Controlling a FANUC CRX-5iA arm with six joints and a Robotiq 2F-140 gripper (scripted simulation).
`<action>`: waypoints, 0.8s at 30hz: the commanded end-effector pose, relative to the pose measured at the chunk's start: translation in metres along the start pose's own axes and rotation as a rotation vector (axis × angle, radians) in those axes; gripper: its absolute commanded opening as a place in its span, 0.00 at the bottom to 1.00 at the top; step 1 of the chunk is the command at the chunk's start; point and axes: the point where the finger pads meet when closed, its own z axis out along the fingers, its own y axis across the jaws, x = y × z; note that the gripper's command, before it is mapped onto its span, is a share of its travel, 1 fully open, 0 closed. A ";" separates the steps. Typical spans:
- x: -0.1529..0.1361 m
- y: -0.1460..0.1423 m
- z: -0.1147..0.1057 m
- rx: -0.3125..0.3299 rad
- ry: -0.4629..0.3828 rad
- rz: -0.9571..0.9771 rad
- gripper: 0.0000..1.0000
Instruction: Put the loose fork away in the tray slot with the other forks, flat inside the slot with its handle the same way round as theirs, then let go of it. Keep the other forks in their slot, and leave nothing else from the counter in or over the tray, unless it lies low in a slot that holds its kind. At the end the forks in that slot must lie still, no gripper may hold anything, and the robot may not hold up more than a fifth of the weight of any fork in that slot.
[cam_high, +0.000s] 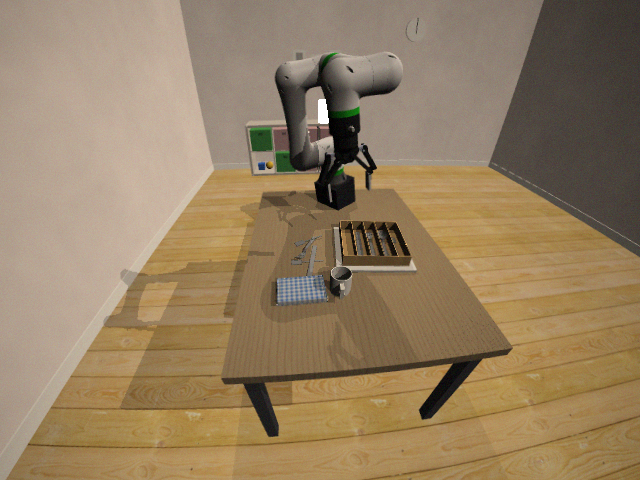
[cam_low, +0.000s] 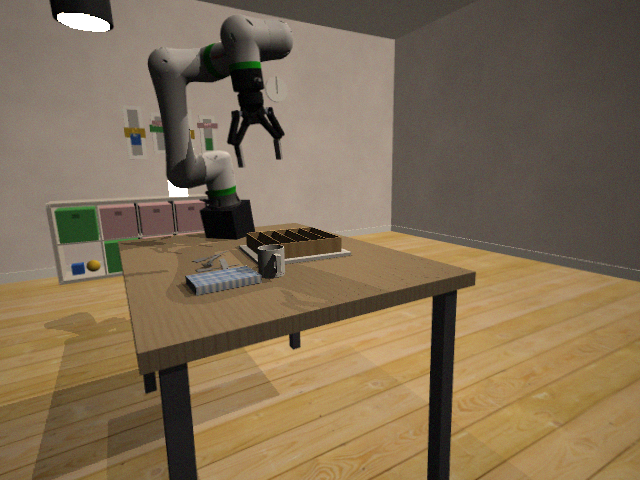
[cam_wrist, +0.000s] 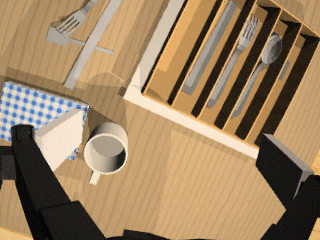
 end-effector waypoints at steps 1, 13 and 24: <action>0.000 0.000 0.000 0.000 0.000 0.000 1.00; 0.000 0.000 0.000 0.000 0.000 0.000 1.00; 0.040 -0.055 0.058 0.060 -0.023 0.158 1.00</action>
